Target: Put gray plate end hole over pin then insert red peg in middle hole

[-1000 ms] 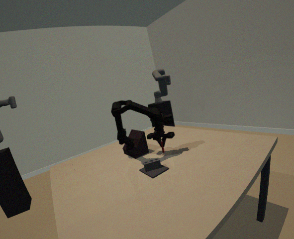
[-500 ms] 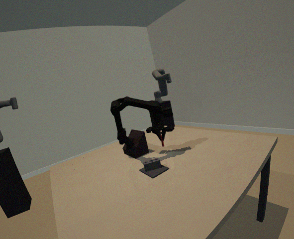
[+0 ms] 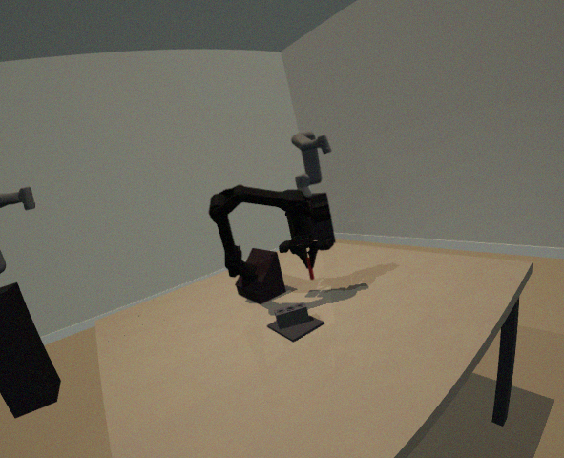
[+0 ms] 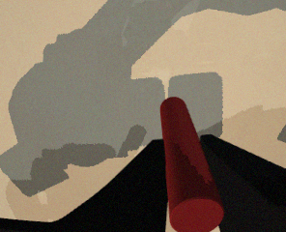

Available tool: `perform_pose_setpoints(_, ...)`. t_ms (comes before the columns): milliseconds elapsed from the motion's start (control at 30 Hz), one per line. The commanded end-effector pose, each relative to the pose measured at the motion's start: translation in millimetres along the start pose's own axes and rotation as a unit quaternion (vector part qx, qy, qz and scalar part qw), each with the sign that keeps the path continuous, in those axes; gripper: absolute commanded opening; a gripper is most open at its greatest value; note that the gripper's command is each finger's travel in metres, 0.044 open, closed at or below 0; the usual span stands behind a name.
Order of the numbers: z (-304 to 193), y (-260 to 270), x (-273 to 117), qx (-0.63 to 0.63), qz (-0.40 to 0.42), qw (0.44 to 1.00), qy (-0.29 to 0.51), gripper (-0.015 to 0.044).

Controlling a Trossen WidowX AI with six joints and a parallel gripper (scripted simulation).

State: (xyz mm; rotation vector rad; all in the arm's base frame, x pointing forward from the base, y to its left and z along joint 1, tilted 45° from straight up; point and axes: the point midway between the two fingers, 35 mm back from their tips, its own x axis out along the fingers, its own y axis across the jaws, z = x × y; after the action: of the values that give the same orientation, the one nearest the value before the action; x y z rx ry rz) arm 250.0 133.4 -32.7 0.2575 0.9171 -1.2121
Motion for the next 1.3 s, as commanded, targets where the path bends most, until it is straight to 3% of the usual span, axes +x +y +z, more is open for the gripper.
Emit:
perform_pose_setpoints(0, 11, 4, -3, 0.000, 0.004, 1.000, 0.000, 0.0000)
perform_pose_setpoints(1267, 121, 17, -6, 0.002, 0.009, 1.000, 0.003, 0.0000)
